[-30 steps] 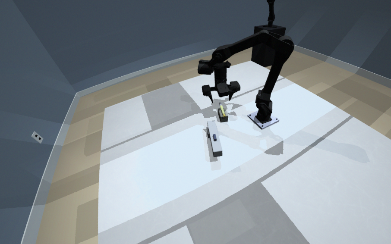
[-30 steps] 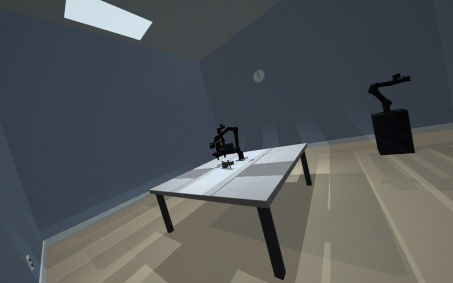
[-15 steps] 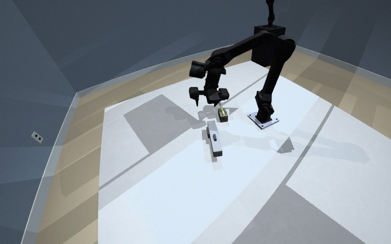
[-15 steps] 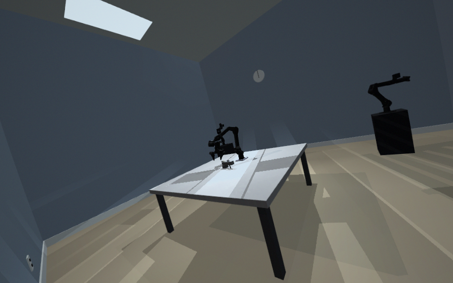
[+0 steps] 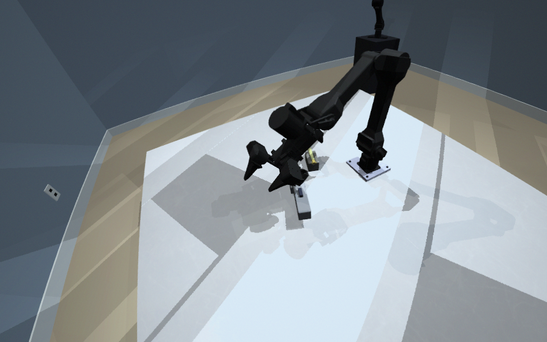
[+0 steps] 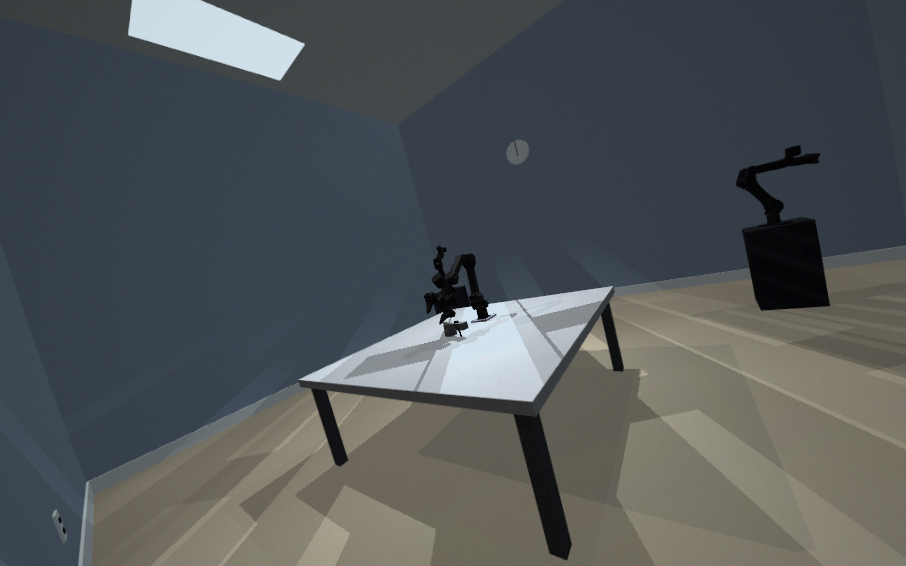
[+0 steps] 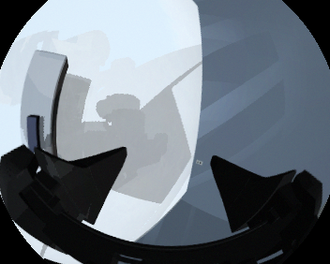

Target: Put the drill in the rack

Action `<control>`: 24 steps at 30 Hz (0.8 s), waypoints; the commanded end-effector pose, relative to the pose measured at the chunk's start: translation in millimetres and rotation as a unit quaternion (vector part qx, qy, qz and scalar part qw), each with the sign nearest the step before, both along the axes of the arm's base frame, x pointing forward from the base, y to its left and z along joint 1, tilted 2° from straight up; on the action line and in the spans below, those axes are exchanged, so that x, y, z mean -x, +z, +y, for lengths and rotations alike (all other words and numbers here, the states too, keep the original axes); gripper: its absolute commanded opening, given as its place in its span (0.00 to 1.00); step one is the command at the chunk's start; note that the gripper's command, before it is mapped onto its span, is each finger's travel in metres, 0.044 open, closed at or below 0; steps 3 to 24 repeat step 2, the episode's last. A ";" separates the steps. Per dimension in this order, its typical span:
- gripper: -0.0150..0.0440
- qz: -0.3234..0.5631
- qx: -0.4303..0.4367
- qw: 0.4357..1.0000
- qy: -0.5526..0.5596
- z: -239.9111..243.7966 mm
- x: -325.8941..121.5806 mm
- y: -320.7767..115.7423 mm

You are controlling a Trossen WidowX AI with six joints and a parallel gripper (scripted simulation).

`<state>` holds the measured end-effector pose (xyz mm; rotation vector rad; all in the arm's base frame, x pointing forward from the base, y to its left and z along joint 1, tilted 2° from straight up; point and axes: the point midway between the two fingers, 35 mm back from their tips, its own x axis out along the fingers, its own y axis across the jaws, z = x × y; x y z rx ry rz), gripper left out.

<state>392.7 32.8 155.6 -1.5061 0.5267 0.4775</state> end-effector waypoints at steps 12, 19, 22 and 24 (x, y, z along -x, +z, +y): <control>1.00 -0.081 -0.057 0.994 0.054 73.4 -4.0 14.0; 1.00 -0.081 -0.057 0.994 0.054 73.4 -4.0 14.0; 1.00 -0.081 -0.057 0.994 0.054 73.4 -4.0 14.0; 1.00 -0.081 -0.057 0.994 0.054 73.4 -4.0 14.0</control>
